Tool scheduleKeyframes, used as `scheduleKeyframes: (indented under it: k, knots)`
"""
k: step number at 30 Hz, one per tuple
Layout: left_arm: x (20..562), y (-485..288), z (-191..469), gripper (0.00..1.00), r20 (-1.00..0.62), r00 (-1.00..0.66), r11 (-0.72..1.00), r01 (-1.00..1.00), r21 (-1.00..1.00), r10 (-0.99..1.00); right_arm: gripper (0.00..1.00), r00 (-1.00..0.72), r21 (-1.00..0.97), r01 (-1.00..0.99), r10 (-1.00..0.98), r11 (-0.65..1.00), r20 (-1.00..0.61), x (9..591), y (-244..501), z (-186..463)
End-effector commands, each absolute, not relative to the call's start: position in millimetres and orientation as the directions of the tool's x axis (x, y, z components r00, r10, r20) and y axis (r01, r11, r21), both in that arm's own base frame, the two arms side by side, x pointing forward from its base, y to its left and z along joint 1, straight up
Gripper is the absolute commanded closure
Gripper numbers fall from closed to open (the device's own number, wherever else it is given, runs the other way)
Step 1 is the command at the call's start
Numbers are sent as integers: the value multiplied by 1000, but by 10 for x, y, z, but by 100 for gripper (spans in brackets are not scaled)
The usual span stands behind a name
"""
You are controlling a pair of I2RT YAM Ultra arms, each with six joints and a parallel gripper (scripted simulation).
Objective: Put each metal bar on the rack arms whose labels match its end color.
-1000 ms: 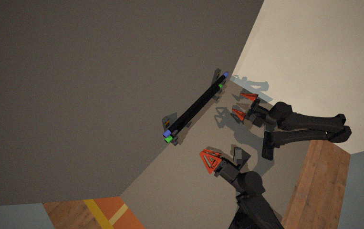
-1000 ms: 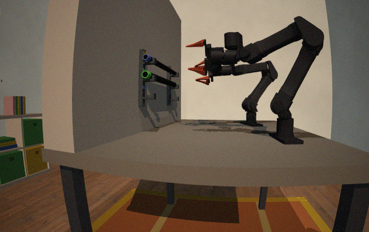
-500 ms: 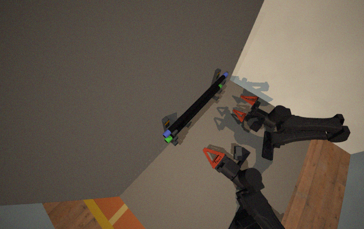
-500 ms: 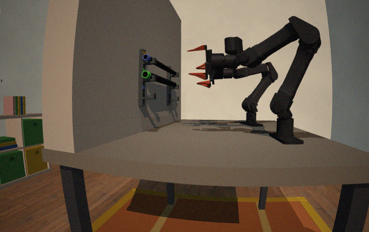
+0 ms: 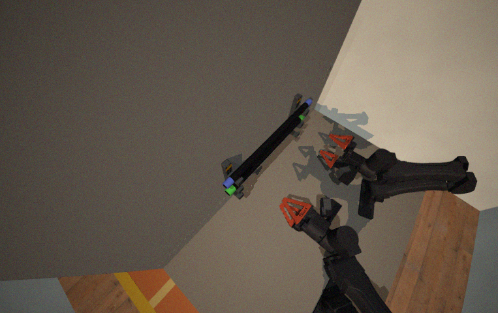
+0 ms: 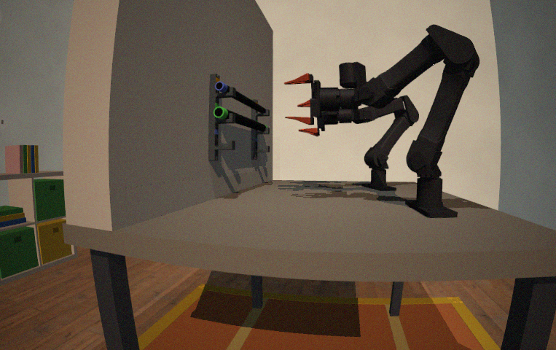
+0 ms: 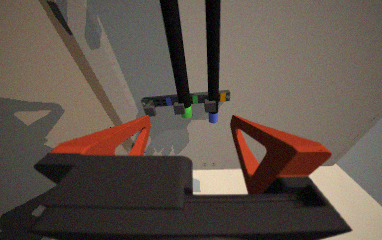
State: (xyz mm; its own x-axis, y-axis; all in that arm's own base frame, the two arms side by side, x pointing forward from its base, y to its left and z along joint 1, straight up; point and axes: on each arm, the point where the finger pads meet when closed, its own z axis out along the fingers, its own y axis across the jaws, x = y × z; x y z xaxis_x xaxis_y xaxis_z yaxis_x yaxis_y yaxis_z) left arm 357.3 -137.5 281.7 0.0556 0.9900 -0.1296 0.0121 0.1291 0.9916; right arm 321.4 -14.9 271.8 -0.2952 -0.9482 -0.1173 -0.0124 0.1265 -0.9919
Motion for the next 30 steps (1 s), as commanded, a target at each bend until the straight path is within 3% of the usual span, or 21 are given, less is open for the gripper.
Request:
scheduleKeyframes:
  k: [1, 7, 30]
  knots:
    - [3568, -1415, 2751, 0, -73, 46, 73, 2, 997, 996, 0, -299, -997, 11, -951, 72, -72, 3154, -143, 2751]
    - [3555, -1491, 2684, 0, 0, 48, 0, 0, 1000, 999, 0, -310, -1000, 0, -951, 0, 0, 3118, -151, 2684]
    - [3555, -1491, 2684, 0, 0, 48, 0, 0, 1000, 999, 0, -310, -1000, 0, -951, 0, 0, 3118, -151, 2684]
